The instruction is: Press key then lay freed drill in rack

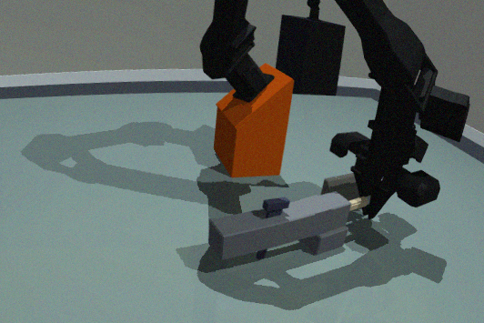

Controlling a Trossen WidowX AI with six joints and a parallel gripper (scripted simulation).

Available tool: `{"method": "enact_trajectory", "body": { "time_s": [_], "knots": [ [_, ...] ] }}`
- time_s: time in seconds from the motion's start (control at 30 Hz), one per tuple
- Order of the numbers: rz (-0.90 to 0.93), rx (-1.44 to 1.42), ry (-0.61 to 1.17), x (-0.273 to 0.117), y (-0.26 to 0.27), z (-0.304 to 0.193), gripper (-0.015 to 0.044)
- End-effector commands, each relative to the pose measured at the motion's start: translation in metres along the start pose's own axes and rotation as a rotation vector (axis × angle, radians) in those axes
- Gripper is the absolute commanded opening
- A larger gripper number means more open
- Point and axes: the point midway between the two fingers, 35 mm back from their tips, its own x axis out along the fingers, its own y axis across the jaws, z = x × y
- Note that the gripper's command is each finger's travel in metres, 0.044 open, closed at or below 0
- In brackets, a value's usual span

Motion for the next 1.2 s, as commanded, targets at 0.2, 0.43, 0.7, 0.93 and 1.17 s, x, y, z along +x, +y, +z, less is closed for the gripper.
{"method": "enact_trajectory", "body": {
  "time_s": [0.2,0.43,0.7,0.93,1.17],
  "knots": [
    [0.001,0.001,0.0,0.0,0.0,-0.001,0.0262],
    [-0.005,0.002,-0.003,0.002,0.0,-0.005,0.044],
    [-0.005,0.002,-0.003,0.004,0.0,-0.008,0.044],
    [-0.005,0.002,-0.002,0.005,0.0,-0.011,0.044],
    [-0.005,0.002,-0.002,0.005,0.0,-0.014,0.044]
  ]
}}
